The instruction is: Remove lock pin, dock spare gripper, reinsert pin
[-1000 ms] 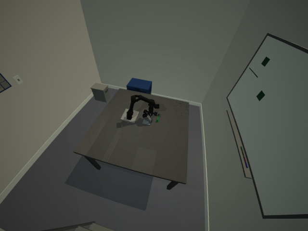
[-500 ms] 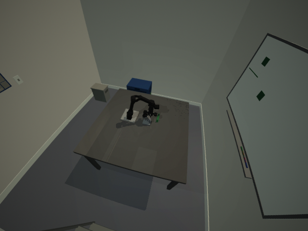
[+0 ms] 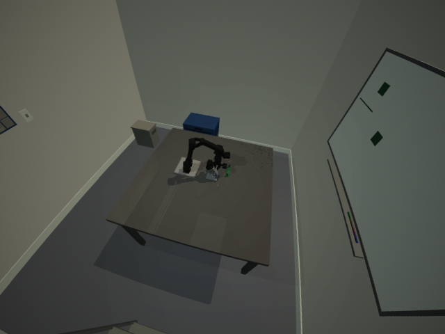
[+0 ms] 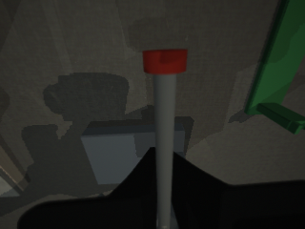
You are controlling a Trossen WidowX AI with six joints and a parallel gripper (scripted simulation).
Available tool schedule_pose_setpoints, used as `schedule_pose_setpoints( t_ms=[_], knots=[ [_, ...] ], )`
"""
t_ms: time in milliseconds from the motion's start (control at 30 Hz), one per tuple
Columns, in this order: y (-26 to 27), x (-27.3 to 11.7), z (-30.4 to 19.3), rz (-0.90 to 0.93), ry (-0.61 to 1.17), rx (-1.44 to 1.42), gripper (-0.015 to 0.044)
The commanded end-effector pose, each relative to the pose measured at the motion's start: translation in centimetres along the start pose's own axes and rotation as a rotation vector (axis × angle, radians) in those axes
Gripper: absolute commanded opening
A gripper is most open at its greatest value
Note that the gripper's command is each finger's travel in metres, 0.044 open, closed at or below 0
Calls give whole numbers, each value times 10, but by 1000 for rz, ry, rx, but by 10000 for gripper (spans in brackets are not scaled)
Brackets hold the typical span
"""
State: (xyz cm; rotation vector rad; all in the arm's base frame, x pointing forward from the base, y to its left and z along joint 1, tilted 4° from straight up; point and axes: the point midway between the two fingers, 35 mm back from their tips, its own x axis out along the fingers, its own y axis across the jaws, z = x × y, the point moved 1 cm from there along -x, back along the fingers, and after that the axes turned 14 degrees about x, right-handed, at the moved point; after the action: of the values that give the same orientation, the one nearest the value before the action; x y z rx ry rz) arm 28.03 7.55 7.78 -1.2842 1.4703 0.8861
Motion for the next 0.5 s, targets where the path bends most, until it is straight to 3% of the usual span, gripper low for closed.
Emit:
schedule_pose_setpoints(
  t_ms=[0, 167, 467],
  knots=[
    [0, 0, 0, 0, 0, 0, 79],
    [0, 0, 0, 0, 0, 0, 200],
    [2, -9, 4, 0, 0, 0, 200]
  ],
)
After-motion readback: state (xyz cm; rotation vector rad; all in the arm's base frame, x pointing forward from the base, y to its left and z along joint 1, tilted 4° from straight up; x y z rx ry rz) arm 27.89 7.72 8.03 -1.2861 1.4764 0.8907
